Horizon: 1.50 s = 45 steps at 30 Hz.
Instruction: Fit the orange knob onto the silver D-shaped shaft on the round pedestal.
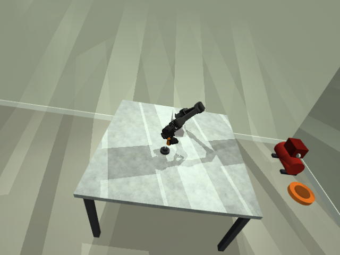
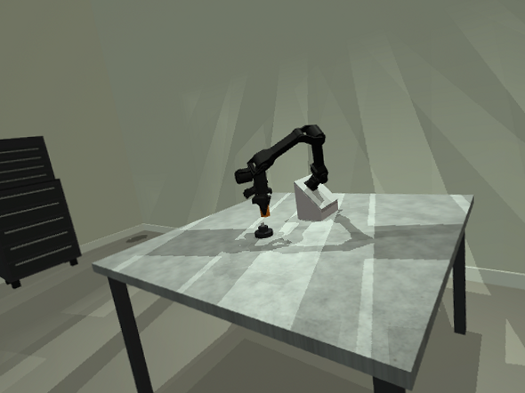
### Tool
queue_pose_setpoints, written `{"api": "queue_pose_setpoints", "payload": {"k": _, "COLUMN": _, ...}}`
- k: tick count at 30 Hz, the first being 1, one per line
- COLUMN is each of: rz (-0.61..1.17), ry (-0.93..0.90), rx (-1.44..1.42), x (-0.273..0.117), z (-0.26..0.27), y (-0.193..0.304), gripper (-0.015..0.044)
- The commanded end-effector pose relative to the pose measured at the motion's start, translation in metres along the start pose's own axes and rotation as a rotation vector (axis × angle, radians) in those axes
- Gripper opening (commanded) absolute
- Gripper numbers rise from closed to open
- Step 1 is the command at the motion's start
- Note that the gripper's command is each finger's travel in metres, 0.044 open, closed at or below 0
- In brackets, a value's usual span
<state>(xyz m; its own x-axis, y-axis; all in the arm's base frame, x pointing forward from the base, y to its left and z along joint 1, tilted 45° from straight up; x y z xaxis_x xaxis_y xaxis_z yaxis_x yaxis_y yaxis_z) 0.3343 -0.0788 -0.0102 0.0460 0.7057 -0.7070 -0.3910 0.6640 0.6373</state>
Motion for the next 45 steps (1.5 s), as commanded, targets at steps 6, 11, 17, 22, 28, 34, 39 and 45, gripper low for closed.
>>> {"api": "queue_pose_setpoints", "payload": {"k": 6, "rz": -0.006, "ry": -0.002, "rx": -0.006, "x": 0.007, "z": -0.008, "y": -0.021, "gripper": 0.0000}}
{"api": "queue_pose_setpoints", "payload": {"k": 11, "rz": -0.006, "ry": -0.003, "rx": -0.003, "x": 0.014, "z": -0.008, "y": -0.020, "gripper": 0.0000}}
{"api": "queue_pose_setpoints", "payload": {"k": 17, "rz": -0.005, "ry": -0.003, "rx": 0.001, "x": 0.033, "z": -0.008, "y": -0.021, "gripper": 0.0000}}
{"api": "queue_pose_setpoints", "payload": {"k": 22, "rz": -0.005, "ry": -0.003, "rx": -0.005, "x": 0.029, "z": -0.007, "y": -0.021, "gripper": 0.0000}}
{"api": "queue_pose_setpoints", "payload": {"k": 28, "rz": -0.005, "ry": -0.003, "rx": -0.005, "x": 0.030, "z": -0.007, "y": -0.020, "gripper": 0.0000}}
{"api": "queue_pose_setpoints", "payload": {"k": 34, "rz": -0.005, "ry": -0.003, "rx": -0.005, "x": 0.032, "z": -0.007, "y": -0.020, "gripper": 0.0000}}
{"api": "queue_pose_setpoints", "payload": {"k": 39, "rz": -0.005, "ry": -0.003, "rx": -0.005, "x": 0.033, "z": -0.007, "y": -0.021, "gripper": 0.0000}}
{"api": "queue_pose_setpoints", "payload": {"k": 45, "rz": -0.005, "ry": -0.003, "rx": -0.005, "x": 0.033, "z": -0.007, "y": -0.021, "gripper": 0.0000}}
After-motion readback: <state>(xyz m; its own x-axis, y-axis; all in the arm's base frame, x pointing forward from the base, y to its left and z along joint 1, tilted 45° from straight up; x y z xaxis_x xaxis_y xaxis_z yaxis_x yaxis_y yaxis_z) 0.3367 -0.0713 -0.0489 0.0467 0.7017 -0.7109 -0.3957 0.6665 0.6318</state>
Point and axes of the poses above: the point midway between the two fingers, 35 mm back from their tips, its own x axis out along the fingers, its own z axis across the jaws, y = z × x, the point moved 5 cm from there along -x, back along the fingers, and after that the axes turned 4 degrees about x, right-handed, at the moved point
